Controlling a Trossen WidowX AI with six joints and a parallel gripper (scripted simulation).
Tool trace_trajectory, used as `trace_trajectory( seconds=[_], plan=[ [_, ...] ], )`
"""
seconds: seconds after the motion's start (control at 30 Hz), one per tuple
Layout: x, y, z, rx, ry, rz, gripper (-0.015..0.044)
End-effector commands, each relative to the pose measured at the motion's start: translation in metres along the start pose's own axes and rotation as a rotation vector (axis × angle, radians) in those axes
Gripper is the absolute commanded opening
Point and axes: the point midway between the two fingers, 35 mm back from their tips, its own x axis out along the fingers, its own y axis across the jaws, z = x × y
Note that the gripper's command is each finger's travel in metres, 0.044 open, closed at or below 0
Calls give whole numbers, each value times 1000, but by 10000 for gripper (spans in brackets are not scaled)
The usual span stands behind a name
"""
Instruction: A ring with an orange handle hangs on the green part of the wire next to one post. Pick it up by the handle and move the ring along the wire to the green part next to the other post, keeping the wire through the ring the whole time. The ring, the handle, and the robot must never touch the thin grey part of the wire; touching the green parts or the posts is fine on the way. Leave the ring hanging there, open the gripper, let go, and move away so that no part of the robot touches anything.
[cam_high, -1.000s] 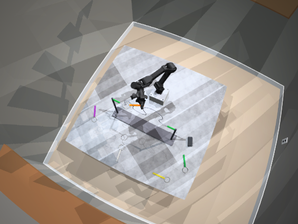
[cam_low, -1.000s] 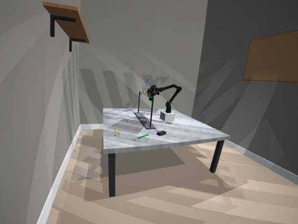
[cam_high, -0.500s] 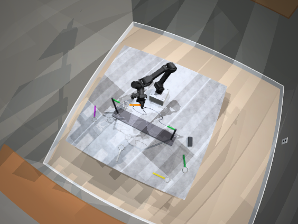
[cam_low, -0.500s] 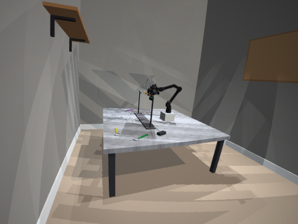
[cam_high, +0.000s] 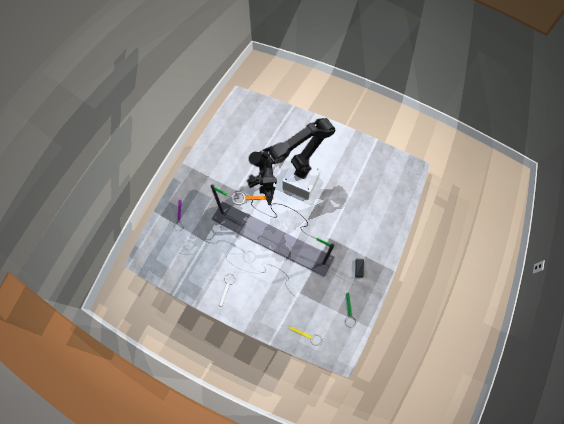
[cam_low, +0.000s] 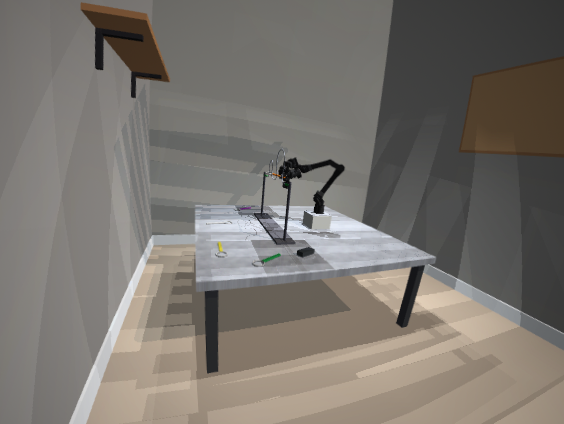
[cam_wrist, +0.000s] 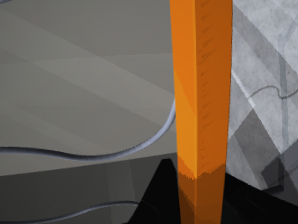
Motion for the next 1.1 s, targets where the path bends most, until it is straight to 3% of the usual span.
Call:
trace_trajectory(
  seconds=[0.0,1.07],
  plan=[
    [-2,9,0,12,2,24,-150],
    [-17,65,11,282,36,207,-150]
  ],
)
